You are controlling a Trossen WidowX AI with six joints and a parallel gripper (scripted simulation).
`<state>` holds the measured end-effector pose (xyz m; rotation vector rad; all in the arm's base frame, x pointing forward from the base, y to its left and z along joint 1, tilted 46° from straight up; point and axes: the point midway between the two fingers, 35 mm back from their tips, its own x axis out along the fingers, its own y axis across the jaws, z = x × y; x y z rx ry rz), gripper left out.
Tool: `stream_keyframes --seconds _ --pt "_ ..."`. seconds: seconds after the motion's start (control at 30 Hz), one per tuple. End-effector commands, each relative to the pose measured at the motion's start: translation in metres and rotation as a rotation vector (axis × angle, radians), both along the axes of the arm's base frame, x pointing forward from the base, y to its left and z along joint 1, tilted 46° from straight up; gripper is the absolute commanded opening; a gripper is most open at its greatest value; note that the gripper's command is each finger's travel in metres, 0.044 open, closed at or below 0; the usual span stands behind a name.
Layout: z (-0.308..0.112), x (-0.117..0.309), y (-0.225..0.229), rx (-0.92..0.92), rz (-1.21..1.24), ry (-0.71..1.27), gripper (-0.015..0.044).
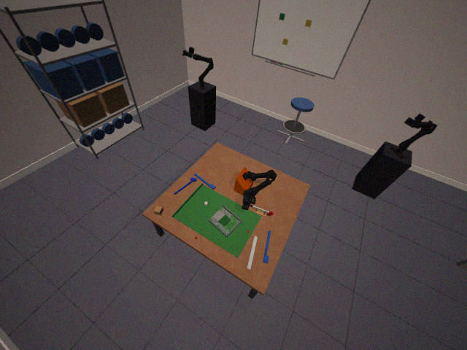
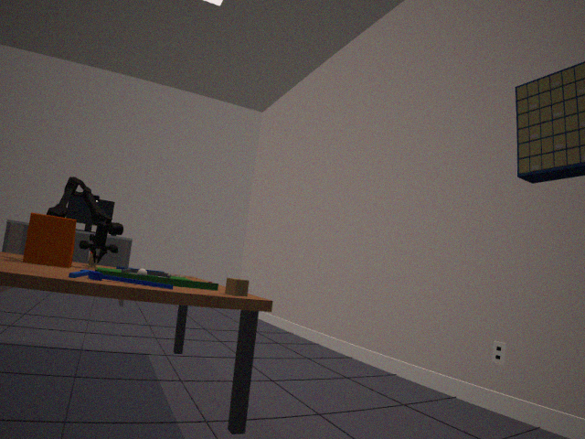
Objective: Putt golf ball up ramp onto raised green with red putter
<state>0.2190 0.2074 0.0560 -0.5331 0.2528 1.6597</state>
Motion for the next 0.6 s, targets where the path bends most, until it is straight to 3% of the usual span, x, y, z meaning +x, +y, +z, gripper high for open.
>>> stream_keyframes --seconds 0.0,0.57 --pt "0.0 0.0 0.0 0.0 0.0 -0.002 0.0" --pt "0.032 0.008 -0.041 -0.022 0.002 -0.004 0.0"
